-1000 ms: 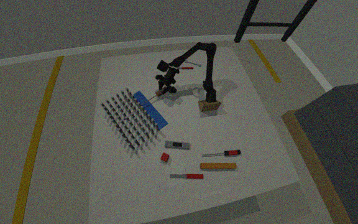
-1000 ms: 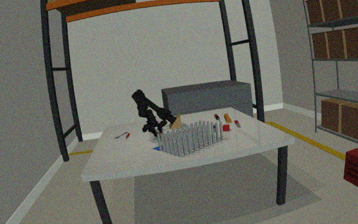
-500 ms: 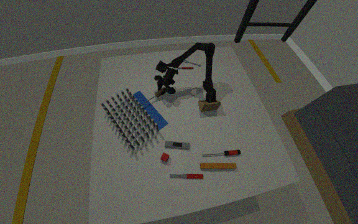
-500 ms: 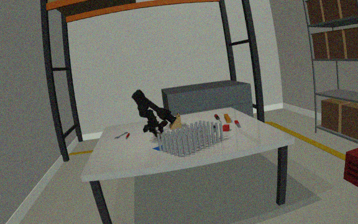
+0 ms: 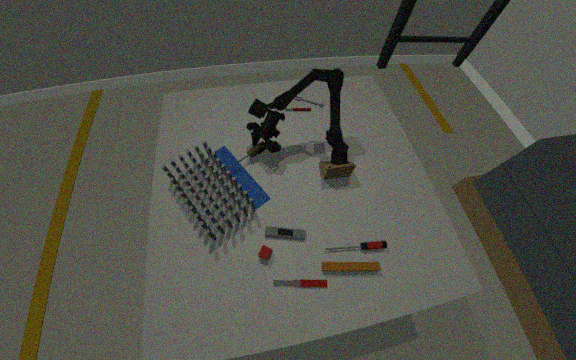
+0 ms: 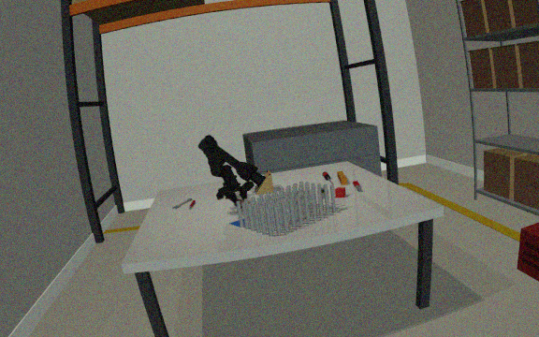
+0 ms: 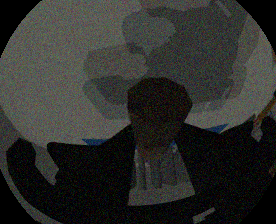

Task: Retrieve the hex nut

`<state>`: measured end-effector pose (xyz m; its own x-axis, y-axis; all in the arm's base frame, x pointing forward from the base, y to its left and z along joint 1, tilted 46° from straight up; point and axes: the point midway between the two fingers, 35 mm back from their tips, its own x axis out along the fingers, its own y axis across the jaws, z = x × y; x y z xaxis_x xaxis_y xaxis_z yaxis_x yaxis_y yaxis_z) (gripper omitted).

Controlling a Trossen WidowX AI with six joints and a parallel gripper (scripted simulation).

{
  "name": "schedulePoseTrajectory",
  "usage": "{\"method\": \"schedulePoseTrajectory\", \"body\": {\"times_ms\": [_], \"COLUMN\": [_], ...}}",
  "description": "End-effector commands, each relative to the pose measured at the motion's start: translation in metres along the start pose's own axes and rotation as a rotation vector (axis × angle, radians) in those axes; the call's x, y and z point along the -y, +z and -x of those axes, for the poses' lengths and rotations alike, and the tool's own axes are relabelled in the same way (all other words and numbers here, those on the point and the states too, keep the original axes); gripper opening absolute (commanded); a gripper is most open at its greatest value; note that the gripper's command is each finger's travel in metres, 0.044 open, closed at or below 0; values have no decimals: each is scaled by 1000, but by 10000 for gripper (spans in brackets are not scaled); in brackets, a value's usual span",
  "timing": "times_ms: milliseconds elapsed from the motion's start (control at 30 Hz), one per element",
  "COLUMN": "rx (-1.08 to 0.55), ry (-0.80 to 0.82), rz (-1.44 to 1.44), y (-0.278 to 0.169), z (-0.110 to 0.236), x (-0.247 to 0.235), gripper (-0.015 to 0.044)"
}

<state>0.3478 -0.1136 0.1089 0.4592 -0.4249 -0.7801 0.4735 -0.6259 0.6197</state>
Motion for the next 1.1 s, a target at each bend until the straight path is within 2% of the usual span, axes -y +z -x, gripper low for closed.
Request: {"method": "schedulePoseTrajectory", "body": {"times_ms": [0,1067], "rx": [-6,-7], "ry": [5,5], "rz": [-3,-3], "y": [-5,-22], "z": [-1,-12], "x": [-1,-2], "gripper": [0,0]}}
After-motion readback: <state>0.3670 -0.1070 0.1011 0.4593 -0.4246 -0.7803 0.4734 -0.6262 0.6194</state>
